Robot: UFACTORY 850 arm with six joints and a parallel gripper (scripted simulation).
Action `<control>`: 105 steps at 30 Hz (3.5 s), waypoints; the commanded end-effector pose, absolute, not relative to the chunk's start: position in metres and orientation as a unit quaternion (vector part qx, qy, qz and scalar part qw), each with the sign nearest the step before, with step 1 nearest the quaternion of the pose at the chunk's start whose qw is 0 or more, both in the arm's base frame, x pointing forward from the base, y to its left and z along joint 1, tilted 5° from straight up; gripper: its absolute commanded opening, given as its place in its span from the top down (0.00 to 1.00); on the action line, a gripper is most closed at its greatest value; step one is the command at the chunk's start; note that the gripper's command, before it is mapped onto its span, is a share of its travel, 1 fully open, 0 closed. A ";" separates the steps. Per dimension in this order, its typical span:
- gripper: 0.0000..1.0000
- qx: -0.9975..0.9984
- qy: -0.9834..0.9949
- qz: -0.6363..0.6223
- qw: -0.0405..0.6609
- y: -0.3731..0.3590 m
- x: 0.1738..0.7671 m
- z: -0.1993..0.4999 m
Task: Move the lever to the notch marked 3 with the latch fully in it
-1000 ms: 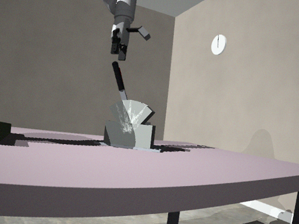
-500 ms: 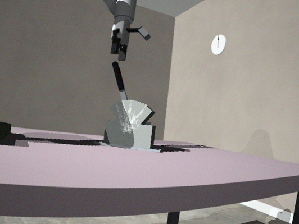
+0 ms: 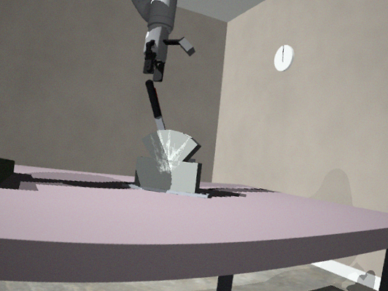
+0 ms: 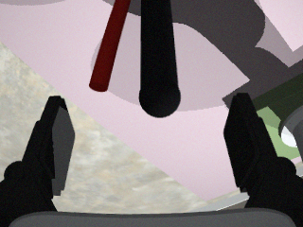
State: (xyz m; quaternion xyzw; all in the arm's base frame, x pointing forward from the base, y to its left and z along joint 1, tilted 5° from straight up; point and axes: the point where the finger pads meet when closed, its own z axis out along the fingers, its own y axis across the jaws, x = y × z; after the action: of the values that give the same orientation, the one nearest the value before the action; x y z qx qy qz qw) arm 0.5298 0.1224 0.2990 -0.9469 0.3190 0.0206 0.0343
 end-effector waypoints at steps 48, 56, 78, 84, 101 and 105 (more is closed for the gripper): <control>0.00 -0.947 0.319 0.020 0.035 0.127 0.530 0.244; 1.00 -0.947 0.319 0.020 0.035 0.127 0.530 0.244; 1.00 -0.947 0.319 0.020 0.035 0.127 0.530 0.244; 1.00 -0.947 0.319 0.020 0.035 0.127 0.530 0.244; 1.00 -0.947 0.319 0.020 0.035 0.127 0.530 0.244; 1.00 -0.947 0.319 0.020 0.035 0.126 0.530 0.244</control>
State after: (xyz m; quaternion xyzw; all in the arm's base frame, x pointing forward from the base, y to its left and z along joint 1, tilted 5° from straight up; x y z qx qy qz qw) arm 0.5288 0.1268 0.2430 -0.9469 0.3190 0.0209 0.0343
